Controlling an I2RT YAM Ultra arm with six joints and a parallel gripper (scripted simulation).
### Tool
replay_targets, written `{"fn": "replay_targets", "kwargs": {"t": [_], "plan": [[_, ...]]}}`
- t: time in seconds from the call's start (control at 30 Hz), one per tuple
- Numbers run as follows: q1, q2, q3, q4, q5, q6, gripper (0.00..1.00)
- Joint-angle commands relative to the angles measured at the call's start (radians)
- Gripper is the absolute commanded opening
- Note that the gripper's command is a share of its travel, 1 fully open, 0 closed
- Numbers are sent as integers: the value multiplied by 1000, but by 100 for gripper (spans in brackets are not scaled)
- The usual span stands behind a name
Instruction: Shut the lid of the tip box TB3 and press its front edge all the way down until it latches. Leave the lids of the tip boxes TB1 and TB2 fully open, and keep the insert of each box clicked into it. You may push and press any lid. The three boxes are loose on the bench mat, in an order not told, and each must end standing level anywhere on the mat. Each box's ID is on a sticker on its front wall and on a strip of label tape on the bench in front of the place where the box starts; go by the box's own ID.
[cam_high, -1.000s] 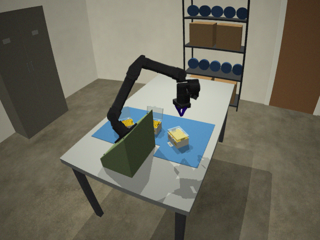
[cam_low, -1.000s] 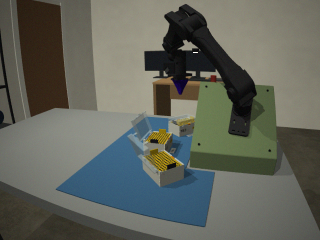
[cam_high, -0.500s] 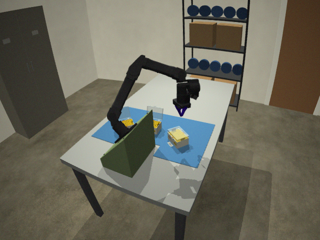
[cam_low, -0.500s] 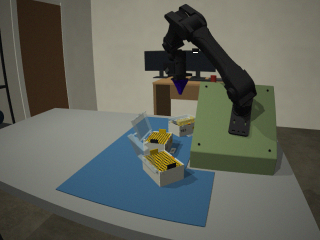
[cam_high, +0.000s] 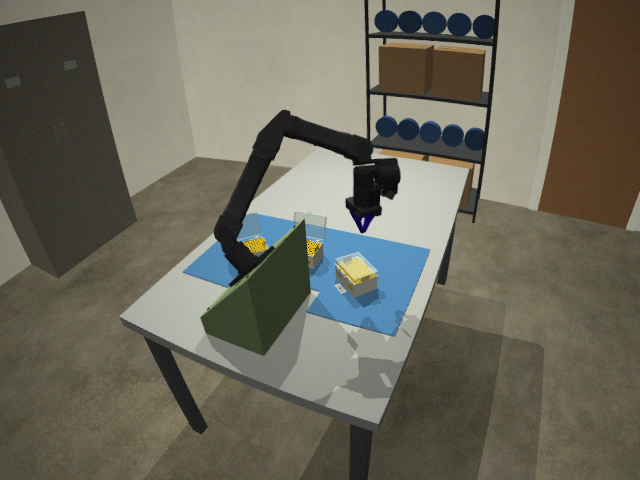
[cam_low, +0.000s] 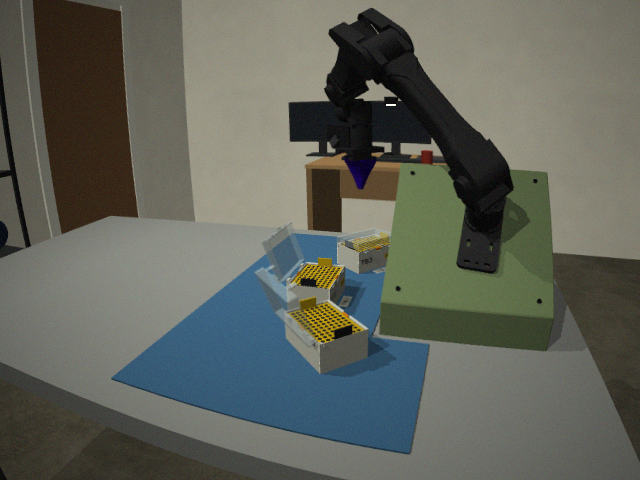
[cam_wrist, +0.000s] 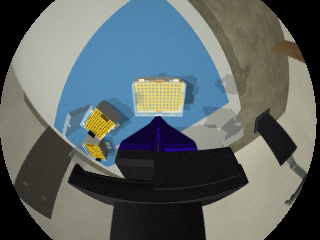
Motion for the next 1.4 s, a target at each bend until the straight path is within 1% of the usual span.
{"fn": "replay_targets", "kwargs": {"t": [0.0,0.67,1.17,1.23,1.37], "plan": [[-15,-11,6,0,1,-1,0],[-15,-11,6,0,1,-1,0],[10,-70,-214,171,-14,22,0],[10,-70,-214,171,-14,22,0],[18,-82,-267,216,-18,29,0]]}}
